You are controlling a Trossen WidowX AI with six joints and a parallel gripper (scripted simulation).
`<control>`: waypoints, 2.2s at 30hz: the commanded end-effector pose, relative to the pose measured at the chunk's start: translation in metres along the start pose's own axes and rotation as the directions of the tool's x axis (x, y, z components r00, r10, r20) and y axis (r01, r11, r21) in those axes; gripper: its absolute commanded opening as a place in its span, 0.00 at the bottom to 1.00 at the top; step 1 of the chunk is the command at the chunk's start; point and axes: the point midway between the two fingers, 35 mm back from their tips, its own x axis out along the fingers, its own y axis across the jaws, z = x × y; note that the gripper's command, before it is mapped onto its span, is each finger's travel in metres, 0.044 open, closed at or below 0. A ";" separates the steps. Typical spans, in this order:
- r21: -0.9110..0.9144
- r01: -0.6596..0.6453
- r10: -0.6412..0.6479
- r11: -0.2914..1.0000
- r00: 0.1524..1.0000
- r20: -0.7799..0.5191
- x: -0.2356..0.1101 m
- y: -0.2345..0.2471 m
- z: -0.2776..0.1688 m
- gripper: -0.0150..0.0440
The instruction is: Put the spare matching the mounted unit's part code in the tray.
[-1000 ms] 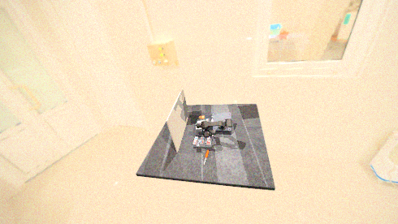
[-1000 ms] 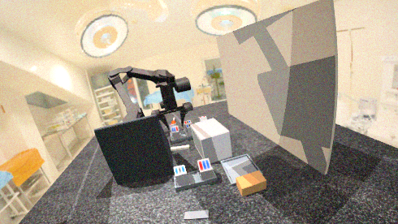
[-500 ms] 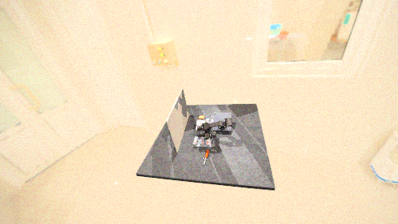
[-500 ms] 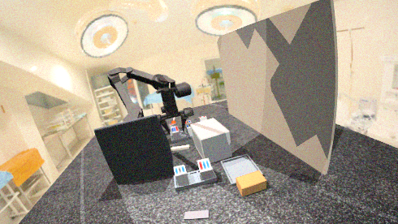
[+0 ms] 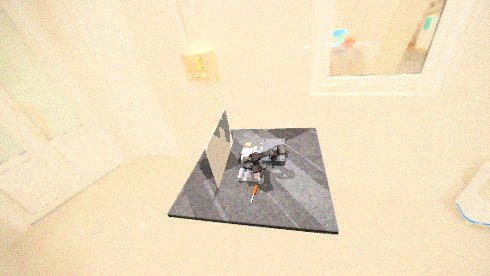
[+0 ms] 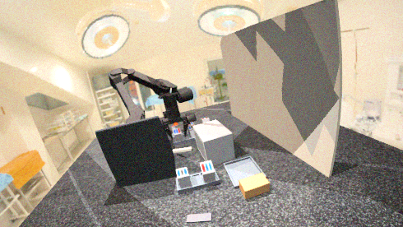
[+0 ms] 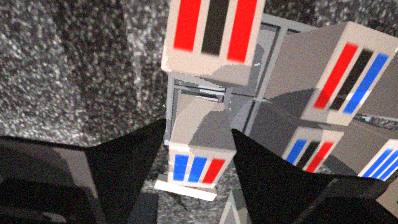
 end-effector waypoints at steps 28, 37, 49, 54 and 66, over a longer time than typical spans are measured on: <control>-0.002 0.000 0.000 1.000 1.000 -0.012 -0.016 -0.003 -0.002 0.25; 0.000 0.000 0.000 1.000 1.000 -0.020 -0.050 -0.004 -0.004 0.25; 0.002 0.006 -0.006 1.000 1.000 -0.017 -0.078 -0.001 -0.003 0.25; -0.001 0.013 -0.013 1.000 1.000 -0.026 -0.095 -0.002 -0.006 0.25; -0.011 0.024 -0.024 1.000 0.999 -0.025 -0.131 -0.001 -0.011 0.25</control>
